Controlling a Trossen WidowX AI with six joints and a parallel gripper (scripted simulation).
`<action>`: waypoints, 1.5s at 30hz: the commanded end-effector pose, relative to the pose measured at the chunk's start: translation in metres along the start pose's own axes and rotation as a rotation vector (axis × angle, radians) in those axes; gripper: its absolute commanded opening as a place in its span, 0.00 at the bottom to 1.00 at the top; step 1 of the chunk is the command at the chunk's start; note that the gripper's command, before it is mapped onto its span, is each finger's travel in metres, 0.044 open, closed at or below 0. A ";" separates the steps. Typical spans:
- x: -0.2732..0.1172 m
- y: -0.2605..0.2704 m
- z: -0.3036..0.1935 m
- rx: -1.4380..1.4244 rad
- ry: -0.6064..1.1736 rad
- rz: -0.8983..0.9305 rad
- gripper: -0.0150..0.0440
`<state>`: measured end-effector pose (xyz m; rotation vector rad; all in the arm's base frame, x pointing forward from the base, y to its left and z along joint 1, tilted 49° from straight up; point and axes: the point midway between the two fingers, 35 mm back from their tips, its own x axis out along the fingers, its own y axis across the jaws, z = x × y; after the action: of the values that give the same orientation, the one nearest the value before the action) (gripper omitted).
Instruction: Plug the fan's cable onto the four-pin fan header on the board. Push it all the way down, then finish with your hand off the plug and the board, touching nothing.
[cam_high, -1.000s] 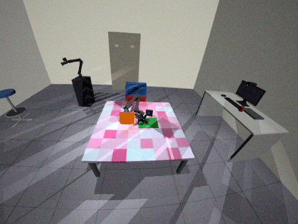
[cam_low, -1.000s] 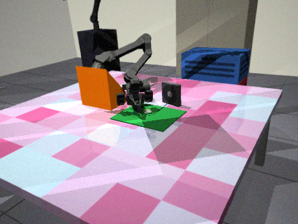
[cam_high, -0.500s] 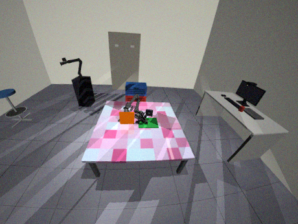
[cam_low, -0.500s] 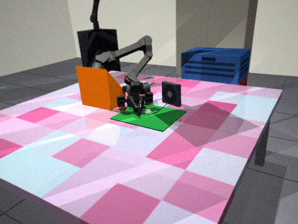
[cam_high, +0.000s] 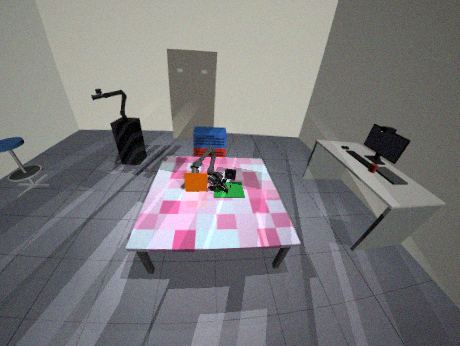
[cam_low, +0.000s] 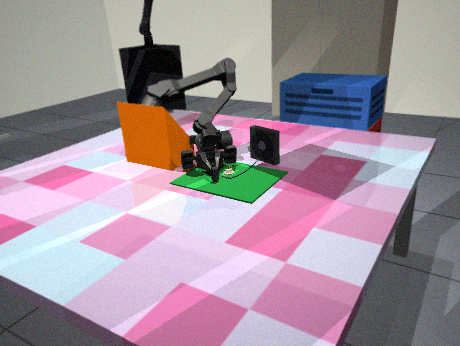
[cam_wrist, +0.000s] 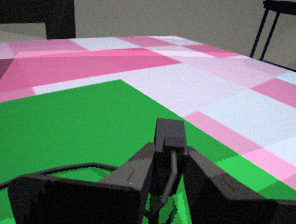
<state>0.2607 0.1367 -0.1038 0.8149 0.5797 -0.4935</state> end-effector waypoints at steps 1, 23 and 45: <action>0.002 -0.001 -0.004 -0.003 -0.004 -0.005 0.25; 0.000 0.000 -0.002 0.000 0.000 0.000 0.25; 0.000 0.000 -0.002 0.000 0.000 0.000 0.25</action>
<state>0.2605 0.1380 -0.1050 0.8151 0.5795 -0.4946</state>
